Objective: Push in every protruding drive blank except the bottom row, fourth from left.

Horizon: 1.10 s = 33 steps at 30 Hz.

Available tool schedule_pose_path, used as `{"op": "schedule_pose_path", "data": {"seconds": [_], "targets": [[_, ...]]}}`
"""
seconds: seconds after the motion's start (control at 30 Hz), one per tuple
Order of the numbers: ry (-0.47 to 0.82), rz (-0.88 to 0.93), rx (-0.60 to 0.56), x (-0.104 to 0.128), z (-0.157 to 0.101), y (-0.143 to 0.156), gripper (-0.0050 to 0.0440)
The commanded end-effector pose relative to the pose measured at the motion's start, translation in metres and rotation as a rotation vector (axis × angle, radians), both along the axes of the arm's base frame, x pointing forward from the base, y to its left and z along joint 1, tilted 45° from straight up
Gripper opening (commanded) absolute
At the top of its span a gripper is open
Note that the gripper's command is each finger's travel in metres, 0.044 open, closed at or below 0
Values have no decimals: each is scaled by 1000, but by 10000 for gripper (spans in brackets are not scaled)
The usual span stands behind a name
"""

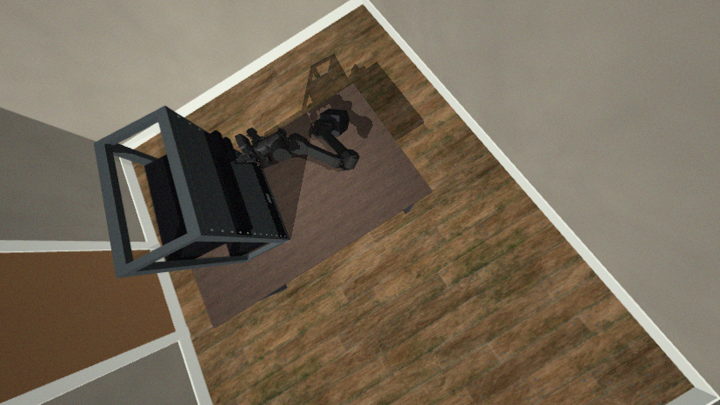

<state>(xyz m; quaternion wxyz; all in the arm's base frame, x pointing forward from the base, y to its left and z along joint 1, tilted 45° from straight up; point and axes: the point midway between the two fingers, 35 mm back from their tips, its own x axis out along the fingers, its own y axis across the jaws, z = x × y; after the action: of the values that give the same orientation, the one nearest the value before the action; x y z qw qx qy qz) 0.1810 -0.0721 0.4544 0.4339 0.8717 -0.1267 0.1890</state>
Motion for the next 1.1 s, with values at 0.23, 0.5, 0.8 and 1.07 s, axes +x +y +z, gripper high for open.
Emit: {"op": "schedule_pose_path", "data": {"seconds": [0.23, 0.5, 0.8, 1.07], "targets": [[7, 2, 15, 10, -27, -29, 0], [7, 2, 15, 21, -59, -62, 0], [7, 2, 15, 27, -78, -83, 0], [7, 2, 15, 31, -89, -94, 0]]}}
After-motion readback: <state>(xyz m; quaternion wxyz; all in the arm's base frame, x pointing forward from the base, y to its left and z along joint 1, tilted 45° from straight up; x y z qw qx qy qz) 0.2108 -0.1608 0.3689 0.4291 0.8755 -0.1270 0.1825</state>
